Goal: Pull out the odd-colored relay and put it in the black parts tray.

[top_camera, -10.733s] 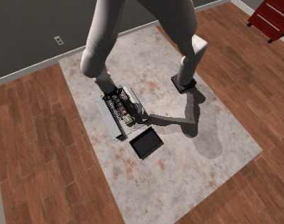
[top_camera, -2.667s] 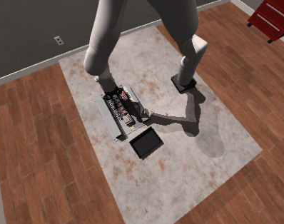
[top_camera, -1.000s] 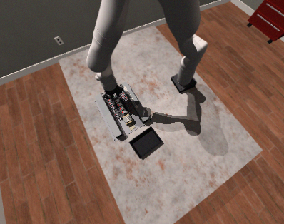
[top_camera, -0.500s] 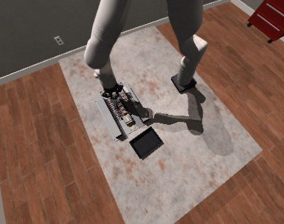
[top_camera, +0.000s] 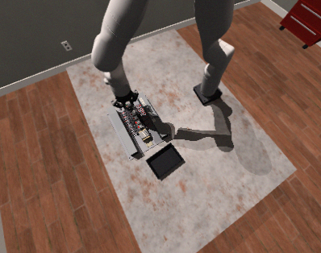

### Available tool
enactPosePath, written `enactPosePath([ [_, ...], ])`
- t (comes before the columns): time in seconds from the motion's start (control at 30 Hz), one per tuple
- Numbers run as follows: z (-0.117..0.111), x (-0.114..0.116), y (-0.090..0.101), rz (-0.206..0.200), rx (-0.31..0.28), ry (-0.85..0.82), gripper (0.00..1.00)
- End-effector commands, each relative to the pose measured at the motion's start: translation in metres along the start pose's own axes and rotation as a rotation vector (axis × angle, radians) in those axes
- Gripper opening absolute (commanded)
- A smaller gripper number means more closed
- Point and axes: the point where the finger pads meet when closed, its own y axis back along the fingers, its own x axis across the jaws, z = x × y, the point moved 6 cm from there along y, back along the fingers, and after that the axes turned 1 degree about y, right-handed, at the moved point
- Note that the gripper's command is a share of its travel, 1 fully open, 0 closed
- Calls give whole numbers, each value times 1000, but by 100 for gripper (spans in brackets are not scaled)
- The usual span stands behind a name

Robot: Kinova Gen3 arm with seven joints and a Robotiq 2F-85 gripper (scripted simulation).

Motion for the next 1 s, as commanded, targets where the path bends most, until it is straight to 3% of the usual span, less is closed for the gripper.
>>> enactPosePath([
  [0.0,0,0,3,-1,0,0,0],
  [0.47,0,0,22,-1,0,0,0],
  [0.97,0,0,28,-1,0,0,0],
])
